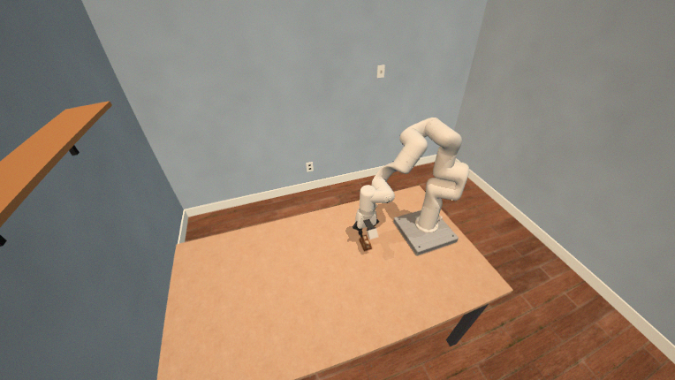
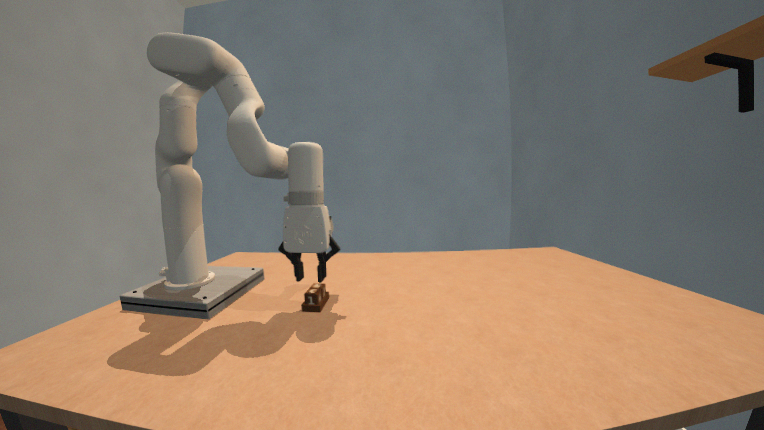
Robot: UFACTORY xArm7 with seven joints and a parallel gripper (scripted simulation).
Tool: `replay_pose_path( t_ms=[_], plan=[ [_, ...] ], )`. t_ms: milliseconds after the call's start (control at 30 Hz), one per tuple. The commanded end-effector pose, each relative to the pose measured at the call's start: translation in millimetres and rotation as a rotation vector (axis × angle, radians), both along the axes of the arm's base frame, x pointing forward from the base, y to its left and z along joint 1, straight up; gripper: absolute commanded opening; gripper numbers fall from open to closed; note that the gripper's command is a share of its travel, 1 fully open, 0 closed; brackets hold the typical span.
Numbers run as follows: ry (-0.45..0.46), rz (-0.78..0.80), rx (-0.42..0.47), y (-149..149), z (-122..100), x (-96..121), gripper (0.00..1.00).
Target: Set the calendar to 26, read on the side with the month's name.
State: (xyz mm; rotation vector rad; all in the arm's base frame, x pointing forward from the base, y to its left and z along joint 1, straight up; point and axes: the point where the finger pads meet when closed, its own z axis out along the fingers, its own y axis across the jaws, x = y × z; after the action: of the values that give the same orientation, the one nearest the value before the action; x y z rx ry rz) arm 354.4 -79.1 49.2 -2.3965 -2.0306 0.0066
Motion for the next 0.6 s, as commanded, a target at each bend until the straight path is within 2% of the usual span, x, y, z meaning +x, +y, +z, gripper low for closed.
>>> replay_pose_path(
  t_ms=[0,567],
  plan=[
    [-0.002,0.001,0.003,-0.1,-4.1,1.8,0.49],
    [-0.002,0.001,0.003,-0.2,-17.2,2.2,0.49]
  ],
)
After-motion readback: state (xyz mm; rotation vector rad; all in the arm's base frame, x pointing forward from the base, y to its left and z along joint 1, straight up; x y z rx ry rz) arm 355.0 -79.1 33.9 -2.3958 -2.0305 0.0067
